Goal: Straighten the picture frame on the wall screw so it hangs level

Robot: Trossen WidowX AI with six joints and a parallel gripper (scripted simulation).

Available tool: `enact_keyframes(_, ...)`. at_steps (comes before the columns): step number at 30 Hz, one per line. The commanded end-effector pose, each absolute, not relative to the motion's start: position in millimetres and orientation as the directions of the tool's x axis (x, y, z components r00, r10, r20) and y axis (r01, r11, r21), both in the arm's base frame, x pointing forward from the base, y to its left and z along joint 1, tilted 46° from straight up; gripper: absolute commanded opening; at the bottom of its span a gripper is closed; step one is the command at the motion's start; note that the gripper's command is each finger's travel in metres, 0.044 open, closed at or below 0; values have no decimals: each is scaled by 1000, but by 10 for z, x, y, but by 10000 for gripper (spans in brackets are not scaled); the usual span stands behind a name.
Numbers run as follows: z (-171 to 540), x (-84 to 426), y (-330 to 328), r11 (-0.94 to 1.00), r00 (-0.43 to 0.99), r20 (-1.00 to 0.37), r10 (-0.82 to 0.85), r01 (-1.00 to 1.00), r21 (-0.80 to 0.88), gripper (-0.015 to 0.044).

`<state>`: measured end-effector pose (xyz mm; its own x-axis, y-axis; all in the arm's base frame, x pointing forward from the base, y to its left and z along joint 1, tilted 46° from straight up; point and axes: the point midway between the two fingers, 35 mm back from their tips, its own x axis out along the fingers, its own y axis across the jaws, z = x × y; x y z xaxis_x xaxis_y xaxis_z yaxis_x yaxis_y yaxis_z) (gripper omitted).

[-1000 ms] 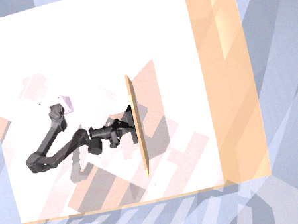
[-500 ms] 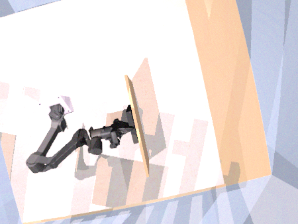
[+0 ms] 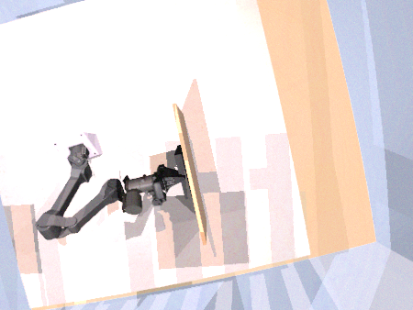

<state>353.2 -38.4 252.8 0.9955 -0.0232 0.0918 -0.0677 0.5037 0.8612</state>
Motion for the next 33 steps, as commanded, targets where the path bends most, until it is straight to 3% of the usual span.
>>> enact_keyframes(1, 2546, 3534, -387, 508, 995, 95, -25, -69, 858, 260)
enact_keyframes(3, 2546, 3534, -387, 508, 995, 95, -25, -69, 858, 260)
enact_keyframes(10, 2546, 3534, -387, 508, 995, 95, -25, -69, 858, 76)
enact_keyframes(18, 2546, 3534, -387, 508, 995, 95, -25, -69, 858, 3)
enact_keyframes(33, 2554, 3532, -373, 508, 995, 95, -25, -69, 859, 0)
